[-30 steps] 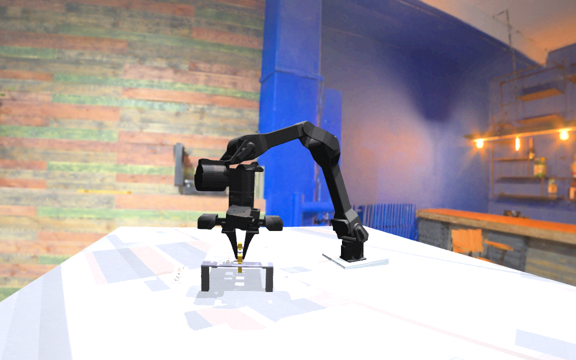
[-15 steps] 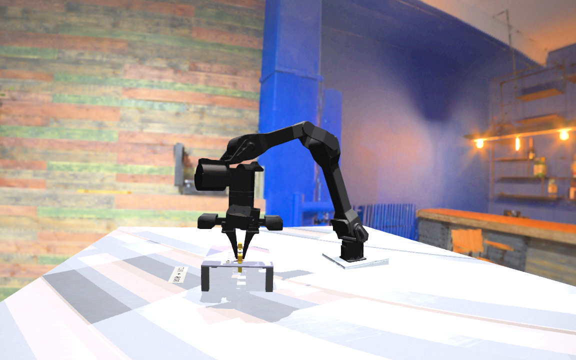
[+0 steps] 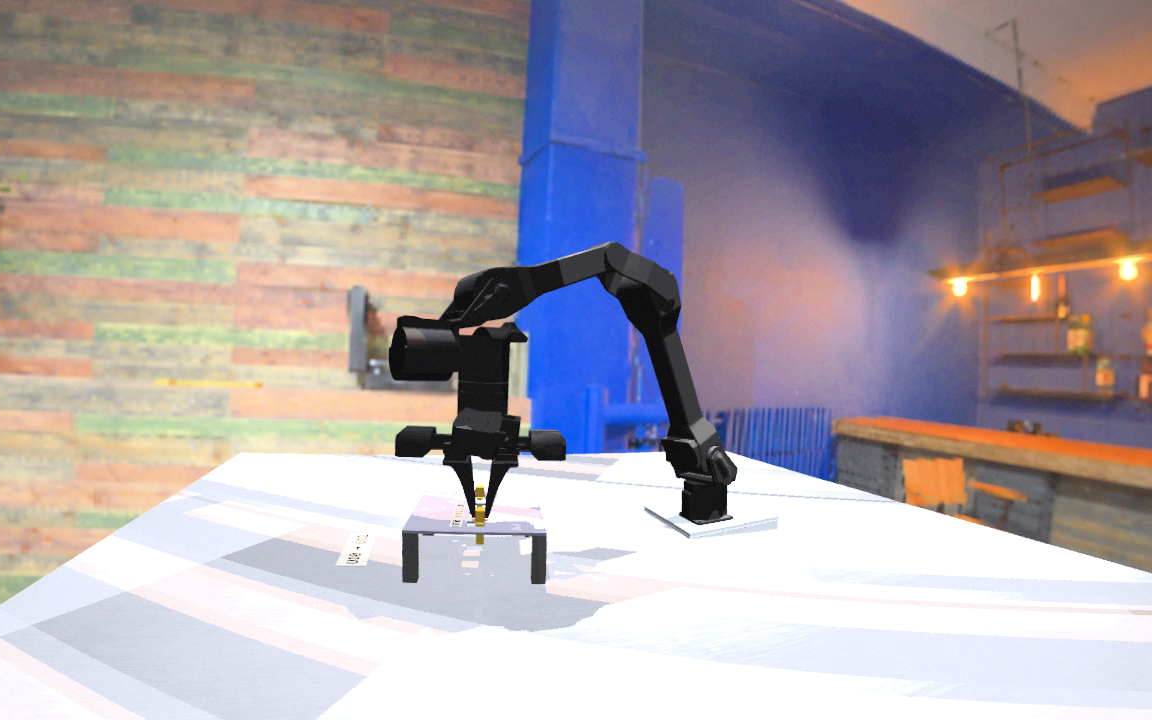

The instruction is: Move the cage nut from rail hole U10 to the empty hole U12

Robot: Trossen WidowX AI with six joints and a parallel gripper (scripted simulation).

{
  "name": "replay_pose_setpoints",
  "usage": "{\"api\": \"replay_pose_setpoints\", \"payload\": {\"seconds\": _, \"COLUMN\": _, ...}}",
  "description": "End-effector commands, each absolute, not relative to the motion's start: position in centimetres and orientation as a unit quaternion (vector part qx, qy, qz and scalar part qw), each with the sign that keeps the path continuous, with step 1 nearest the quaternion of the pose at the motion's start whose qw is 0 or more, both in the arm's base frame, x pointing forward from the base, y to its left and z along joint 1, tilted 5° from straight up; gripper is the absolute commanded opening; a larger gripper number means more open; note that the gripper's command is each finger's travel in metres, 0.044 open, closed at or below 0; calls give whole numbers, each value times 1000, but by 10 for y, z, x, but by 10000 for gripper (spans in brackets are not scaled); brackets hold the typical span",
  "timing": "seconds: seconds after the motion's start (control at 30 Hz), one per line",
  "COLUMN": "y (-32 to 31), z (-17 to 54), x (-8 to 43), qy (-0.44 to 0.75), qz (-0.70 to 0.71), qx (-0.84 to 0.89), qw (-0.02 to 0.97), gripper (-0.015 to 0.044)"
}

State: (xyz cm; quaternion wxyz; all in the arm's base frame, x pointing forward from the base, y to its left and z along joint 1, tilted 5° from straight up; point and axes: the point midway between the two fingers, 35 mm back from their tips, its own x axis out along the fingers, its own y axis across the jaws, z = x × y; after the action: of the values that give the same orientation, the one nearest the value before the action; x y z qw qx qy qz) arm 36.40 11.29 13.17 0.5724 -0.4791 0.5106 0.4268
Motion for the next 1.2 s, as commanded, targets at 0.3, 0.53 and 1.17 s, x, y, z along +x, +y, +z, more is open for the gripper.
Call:
{"api": "replay_pose_setpoints", "payload": {"seconds": 0.3, "y": 113, "z": 135, "x": 362, "qy": 505, "qz": 420, "qx": -483, "qw": 579, "gripper": 33}}
{"api": "replay_pose_setpoints", "payload": {"seconds": 0.53, "y": 113, "z": 135, "x": 361, "qy": 504, "qz": 417, "qx": -485, "qw": 580, "gripper": 33}}
{"api": "replay_pose_setpoints", "payload": {"seconds": 1.17, "y": 113, "z": 135, "x": 360, "qy": 495, "qz": 408, "qx": -493, "qw": 587, "gripper": 33}}
